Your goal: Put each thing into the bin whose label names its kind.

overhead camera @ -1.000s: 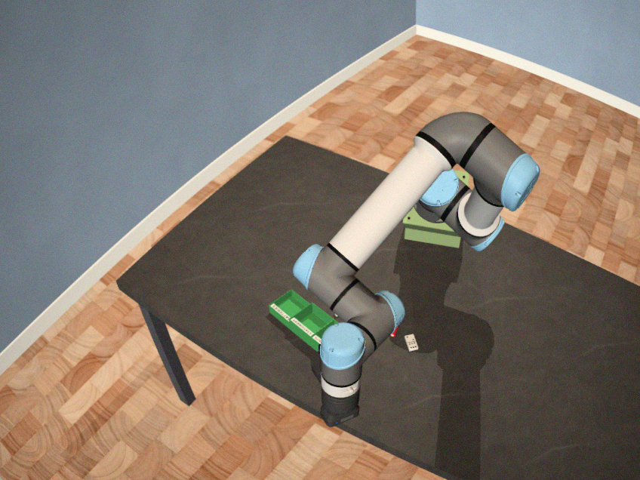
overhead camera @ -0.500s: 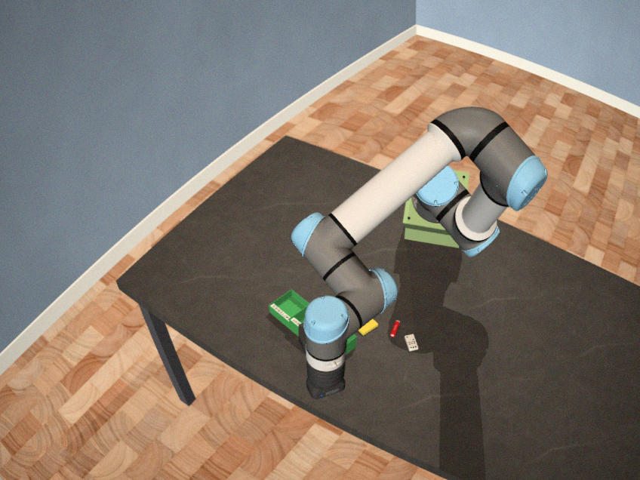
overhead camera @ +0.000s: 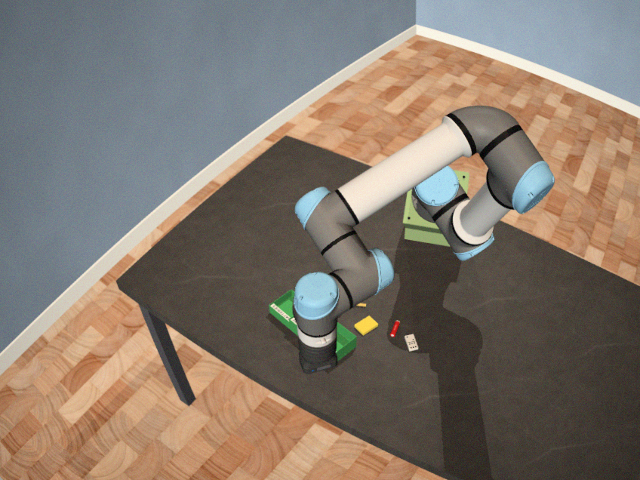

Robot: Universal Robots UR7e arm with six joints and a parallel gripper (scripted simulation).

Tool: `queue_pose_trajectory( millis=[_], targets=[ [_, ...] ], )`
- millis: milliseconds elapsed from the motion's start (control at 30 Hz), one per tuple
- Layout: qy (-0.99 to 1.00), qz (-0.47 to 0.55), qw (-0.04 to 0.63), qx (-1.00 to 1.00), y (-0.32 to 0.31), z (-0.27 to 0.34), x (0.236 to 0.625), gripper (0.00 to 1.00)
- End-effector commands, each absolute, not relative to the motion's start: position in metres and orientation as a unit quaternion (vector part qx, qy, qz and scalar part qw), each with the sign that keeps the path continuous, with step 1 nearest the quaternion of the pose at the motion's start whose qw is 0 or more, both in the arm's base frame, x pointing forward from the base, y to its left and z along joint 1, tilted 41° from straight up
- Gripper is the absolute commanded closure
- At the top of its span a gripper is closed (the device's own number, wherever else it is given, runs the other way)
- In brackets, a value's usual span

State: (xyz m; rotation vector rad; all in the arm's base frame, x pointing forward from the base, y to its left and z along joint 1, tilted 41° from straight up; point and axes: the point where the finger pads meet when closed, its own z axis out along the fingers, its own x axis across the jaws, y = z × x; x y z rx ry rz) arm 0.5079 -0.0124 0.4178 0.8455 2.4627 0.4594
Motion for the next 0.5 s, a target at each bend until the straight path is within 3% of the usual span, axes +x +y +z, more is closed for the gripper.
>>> queue_pose_trajectory(
  millis=[0,467],
  targets=[
    [0.901,0.166,0.237,0.324,-0.035,0.409,0.481,0.69],
    [0.888,0.166,0.203,0.378,-0.06,0.393,0.437,0.69]
  ],
)
